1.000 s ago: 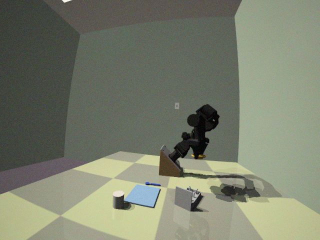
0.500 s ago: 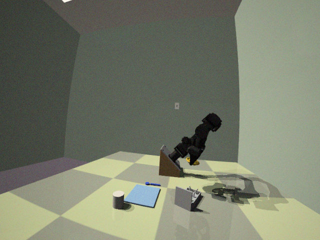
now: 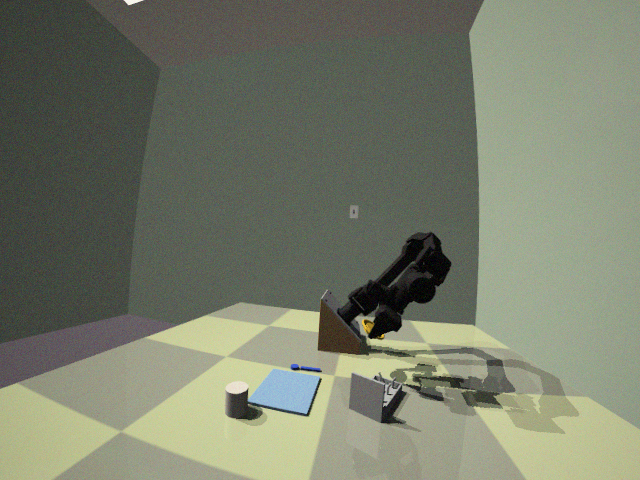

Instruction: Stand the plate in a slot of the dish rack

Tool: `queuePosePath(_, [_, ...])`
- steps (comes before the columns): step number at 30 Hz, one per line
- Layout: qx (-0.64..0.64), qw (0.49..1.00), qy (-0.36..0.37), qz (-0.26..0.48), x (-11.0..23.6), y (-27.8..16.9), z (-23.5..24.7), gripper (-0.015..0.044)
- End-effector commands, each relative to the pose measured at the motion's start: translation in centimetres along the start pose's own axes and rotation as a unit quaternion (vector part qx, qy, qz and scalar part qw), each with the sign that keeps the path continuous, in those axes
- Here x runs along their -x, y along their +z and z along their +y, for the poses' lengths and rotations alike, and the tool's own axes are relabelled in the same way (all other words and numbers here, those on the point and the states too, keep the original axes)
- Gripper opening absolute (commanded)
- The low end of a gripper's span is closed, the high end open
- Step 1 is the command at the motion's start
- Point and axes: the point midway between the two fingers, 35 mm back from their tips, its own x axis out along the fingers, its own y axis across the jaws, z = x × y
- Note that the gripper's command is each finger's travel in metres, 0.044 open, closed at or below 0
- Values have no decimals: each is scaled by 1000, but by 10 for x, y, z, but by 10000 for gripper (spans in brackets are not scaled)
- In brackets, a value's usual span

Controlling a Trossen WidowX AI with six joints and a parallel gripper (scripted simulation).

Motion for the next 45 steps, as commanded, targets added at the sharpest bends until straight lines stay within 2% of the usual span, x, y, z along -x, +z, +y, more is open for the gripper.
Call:
queuePosePath(1, [22, 999, 13, -44, -8, 2, 1, 0])
queuePosePath(24, [143, 951, 135, -240, -31, 0, 17, 0])
queuePosePath(45, [226, 859, 300, -348, -29, -24, 28, 0])
